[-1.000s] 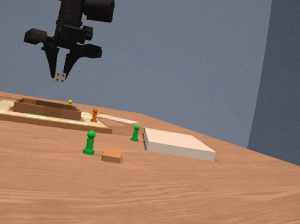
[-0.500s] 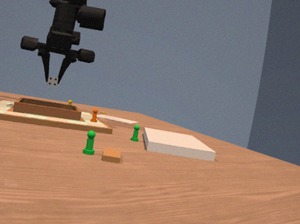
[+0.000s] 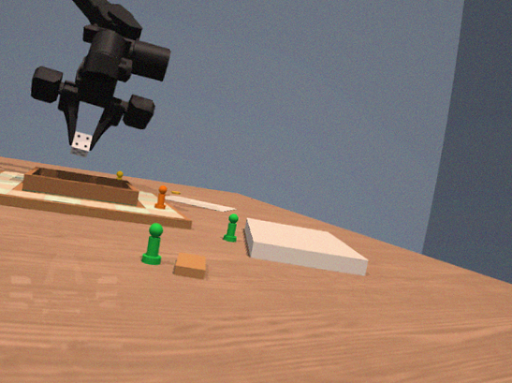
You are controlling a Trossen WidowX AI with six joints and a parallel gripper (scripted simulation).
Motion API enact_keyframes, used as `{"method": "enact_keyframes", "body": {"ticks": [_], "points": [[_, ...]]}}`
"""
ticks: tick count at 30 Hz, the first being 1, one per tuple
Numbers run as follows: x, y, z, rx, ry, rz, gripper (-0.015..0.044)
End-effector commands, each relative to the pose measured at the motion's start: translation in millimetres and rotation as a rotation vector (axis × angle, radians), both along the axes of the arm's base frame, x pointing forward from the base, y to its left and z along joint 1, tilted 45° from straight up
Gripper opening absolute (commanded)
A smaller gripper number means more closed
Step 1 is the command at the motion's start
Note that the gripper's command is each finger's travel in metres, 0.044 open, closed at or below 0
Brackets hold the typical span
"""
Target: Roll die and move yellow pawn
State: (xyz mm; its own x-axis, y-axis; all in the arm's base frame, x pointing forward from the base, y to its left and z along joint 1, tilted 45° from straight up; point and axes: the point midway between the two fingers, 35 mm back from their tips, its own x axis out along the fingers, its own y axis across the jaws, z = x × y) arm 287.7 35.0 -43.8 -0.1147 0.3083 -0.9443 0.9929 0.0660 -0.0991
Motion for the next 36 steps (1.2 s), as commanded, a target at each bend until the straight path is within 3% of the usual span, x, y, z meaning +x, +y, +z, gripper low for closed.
{"method": "enact_keyframes", "body": {"ticks": [1, 10, 17, 34, 36], "points": [[-1.1, -0.3, -0.7, -0.120, -0.011, -0.003, 0.0000], [-0.8, 0.5, -0.5, -0.387, -0.099, -0.022, 0.0000], [11.1, 0.4, 45.0, -0.392, -0.103, -0.023, 0.0000], [9.6, 1.0, 43.1, -0.386, -0.109, -0.017, 0.0000], [9.6, 1.0, 43.1, -0.386, -0.109, -0.017, 0.0052]]}}
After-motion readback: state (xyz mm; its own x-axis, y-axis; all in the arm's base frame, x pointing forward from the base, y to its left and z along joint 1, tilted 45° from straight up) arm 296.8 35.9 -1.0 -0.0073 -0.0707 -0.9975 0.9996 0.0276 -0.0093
